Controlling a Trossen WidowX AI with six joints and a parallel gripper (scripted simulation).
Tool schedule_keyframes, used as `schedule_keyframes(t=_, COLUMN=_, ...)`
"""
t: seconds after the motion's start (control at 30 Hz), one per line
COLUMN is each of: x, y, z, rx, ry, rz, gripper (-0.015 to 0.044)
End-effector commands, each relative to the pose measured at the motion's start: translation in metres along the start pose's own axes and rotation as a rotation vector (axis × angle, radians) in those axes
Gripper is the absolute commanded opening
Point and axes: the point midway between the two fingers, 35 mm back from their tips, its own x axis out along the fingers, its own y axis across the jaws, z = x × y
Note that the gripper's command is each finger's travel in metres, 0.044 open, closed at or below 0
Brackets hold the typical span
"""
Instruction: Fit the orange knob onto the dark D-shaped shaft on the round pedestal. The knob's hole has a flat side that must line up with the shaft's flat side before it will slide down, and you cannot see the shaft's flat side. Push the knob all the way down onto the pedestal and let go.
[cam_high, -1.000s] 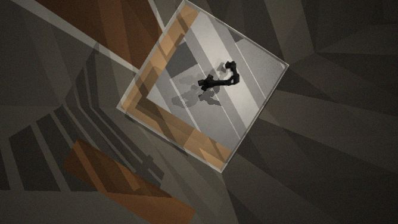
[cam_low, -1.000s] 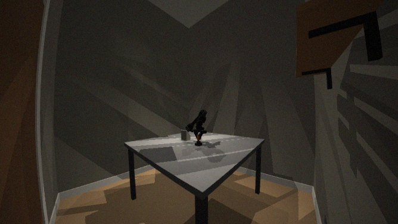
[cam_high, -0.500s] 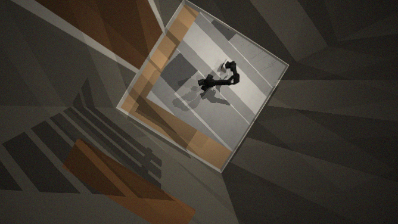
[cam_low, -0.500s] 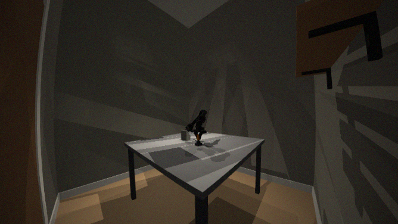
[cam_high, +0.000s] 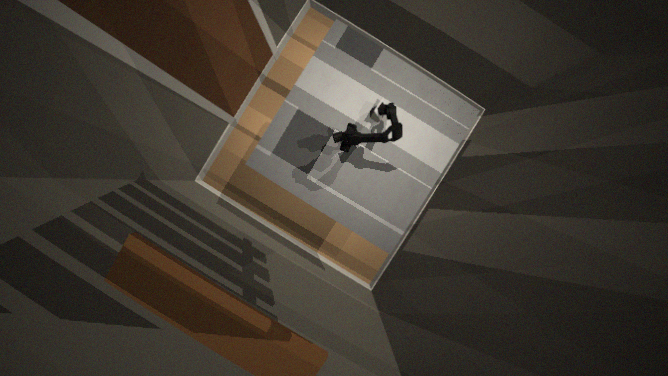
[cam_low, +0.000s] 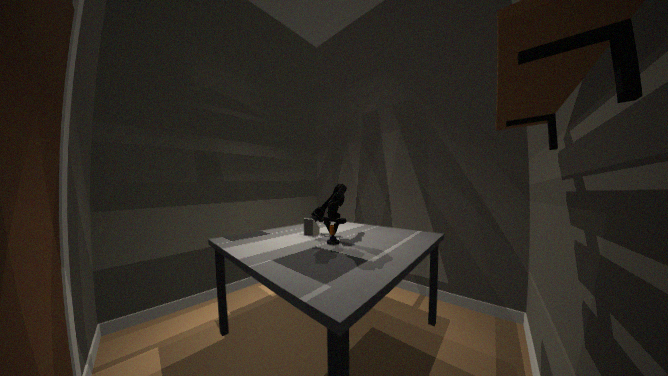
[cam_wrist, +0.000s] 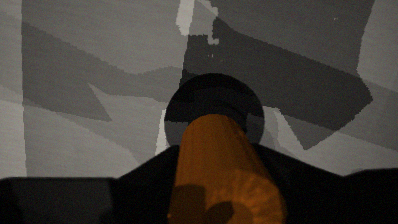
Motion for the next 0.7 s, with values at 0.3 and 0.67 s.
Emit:
schedule_keyframes(t=0.3, x=-0.0027, y=-0.0033, z=0.0002, rx=-0.035, ry=0.01, rz=-0.004, gripper=0.0)
schedule_keyframes(t=0.67, x=-0.0017, y=-0.0064, z=-0.0026, rx=-0.035, ry=0.01, rz=-0.004, gripper=0.0)
